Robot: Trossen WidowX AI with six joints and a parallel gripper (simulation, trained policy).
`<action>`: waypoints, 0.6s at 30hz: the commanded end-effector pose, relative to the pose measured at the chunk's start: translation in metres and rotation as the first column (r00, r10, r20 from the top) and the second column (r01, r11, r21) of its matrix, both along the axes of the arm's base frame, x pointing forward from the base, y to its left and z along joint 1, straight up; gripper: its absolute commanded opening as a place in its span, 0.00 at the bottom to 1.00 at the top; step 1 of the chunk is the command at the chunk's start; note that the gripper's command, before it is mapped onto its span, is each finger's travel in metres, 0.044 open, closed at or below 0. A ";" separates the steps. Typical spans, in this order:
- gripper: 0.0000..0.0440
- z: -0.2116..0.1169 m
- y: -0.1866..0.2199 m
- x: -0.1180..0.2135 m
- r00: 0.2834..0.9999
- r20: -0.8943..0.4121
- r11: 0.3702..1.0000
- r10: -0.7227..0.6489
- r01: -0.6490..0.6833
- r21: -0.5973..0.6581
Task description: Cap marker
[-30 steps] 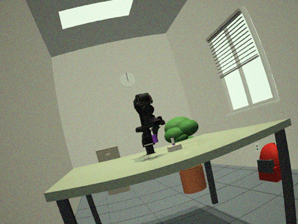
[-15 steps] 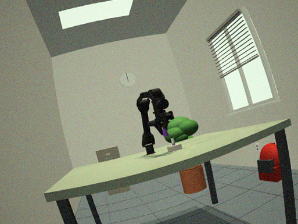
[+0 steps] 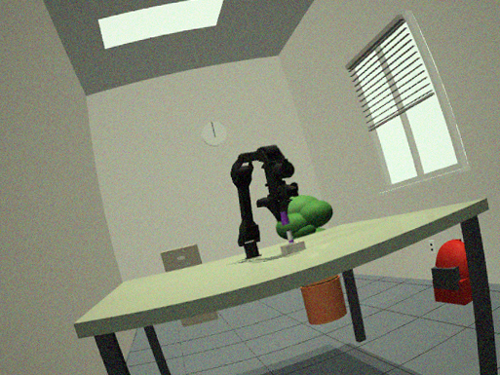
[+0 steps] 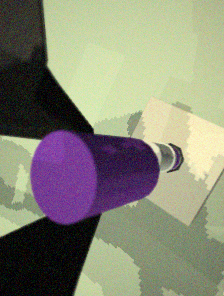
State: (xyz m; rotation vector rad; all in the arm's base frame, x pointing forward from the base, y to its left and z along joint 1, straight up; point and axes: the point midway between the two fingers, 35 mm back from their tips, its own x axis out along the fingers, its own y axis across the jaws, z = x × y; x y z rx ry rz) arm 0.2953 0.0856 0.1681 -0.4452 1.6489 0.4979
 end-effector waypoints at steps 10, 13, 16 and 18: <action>0.00 -0.020 0.006 -0.005 1.000 -0.015 1.000 0.018 -0.018 -0.008; 0.00 -0.027 0.005 -0.005 1.000 -0.021 1.000 0.023 -0.023 -0.009; 0.00 -0.035 0.005 -0.006 0.999 -0.030 0.999 0.032 -0.032 -0.004; 0.00 -0.040 0.005 -0.006 0.999 -0.035 0.999 0.037 -0.037 0.000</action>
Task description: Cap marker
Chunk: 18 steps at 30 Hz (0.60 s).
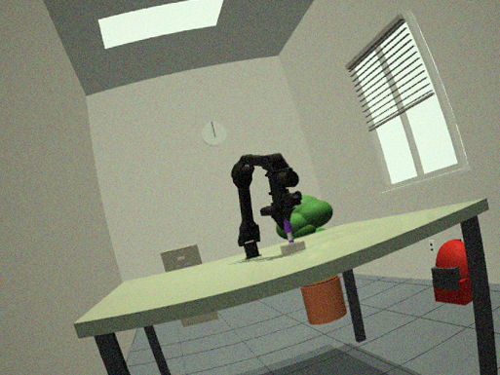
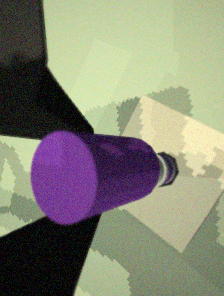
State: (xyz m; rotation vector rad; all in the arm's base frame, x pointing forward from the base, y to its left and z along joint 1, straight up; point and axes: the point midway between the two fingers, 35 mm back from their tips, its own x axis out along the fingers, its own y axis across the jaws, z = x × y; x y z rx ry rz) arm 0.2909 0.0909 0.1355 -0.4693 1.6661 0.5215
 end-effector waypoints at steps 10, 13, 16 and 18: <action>0.06 -0.034 -0.001 -0.002 0.999 -0.024 0.999 0.046 -0.046 0.015; 0.19 -0.040 -0.002 -0.006 0.998 -0.039 0.999 0.054 -0.054 0.011; 0.23 -0.042 -0.003 -0.014 0.995 -0.074 0.998 0.061 -0.059 0.018; 0.25 -0.042 -0.003 -0.015 0.995 -0.077 0.998 0.061 -0.060 0.018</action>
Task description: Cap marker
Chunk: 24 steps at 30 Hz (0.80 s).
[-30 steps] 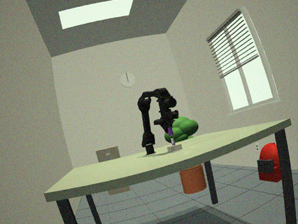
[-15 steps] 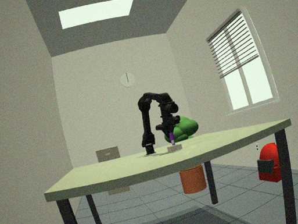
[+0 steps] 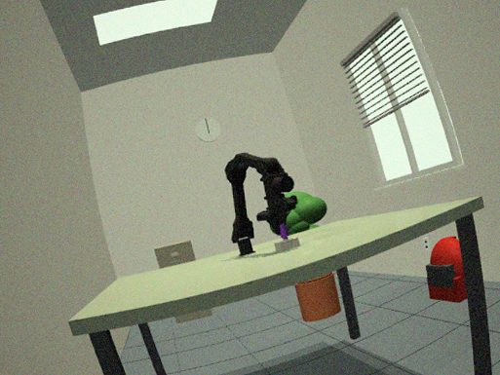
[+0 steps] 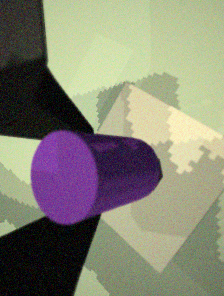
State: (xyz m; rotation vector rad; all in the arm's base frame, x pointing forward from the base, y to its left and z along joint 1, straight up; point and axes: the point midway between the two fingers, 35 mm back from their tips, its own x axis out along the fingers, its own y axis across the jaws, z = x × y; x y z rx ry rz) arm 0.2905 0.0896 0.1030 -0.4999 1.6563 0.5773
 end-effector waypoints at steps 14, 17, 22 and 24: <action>0.53 -0.006 -0.003 -0.024 0.996 -0.092 1.000 0.019 -0.018 0.011; 0.71 -0.005 -0.003 -0.027 0.996 -0.090 1.000 0.025 -0.023 0.021; 0.99 -0.004 -0.002 -0.029 0.997 -0.072 0.999 0.037 -0.034 0.039; 1.00 -0.002 -0.001 -0.028 0.998 -0.056 0.998 0.038 -0.036 0.048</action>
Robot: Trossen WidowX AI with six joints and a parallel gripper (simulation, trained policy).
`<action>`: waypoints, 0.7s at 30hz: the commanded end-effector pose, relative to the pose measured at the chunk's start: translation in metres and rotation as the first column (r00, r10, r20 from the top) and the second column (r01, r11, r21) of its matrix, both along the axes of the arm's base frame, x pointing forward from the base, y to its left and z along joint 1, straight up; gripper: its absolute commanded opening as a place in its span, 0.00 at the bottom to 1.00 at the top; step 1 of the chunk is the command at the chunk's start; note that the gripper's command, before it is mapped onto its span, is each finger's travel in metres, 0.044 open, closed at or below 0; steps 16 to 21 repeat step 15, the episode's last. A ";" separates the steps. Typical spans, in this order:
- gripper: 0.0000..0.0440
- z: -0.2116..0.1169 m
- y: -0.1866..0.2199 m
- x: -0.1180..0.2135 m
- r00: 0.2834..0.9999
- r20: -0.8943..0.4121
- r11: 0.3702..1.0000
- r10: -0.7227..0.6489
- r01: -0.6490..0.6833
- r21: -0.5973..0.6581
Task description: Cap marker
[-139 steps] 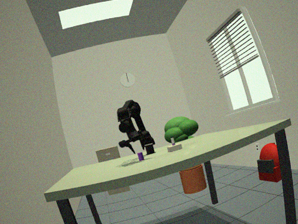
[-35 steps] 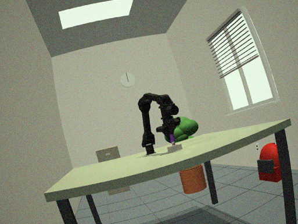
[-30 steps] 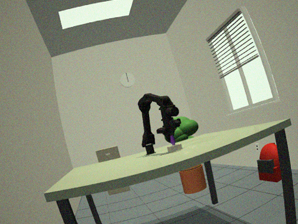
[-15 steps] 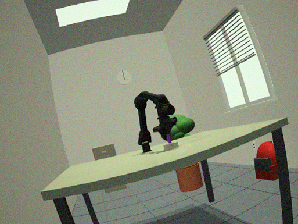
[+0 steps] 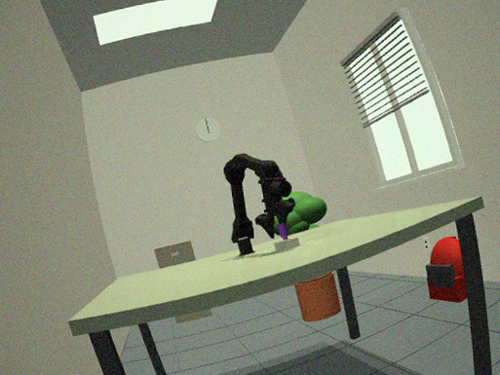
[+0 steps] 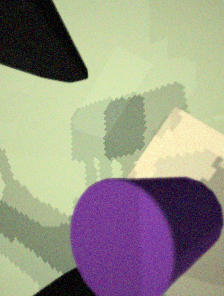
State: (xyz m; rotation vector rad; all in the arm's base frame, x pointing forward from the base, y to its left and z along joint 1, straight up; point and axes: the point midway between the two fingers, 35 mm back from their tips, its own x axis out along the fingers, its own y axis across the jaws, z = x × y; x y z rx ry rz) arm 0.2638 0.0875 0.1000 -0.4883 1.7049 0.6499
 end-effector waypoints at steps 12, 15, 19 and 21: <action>1.00 0.031 0.006 0.010 0.993 0.120 0.997 0.019 -0.028 0.073; 0.99 0.037 0.006 0.012 0.990 0.140 0.996 0.027 -0.039 0.083; 0.99 0.037 0.006 0.012 0.990 0.140 0.996 0.027 -0.039 0.083; 0.99 0.037 0.006 0.012 0.990 0.140 0.996 0.027 -0.039 0.083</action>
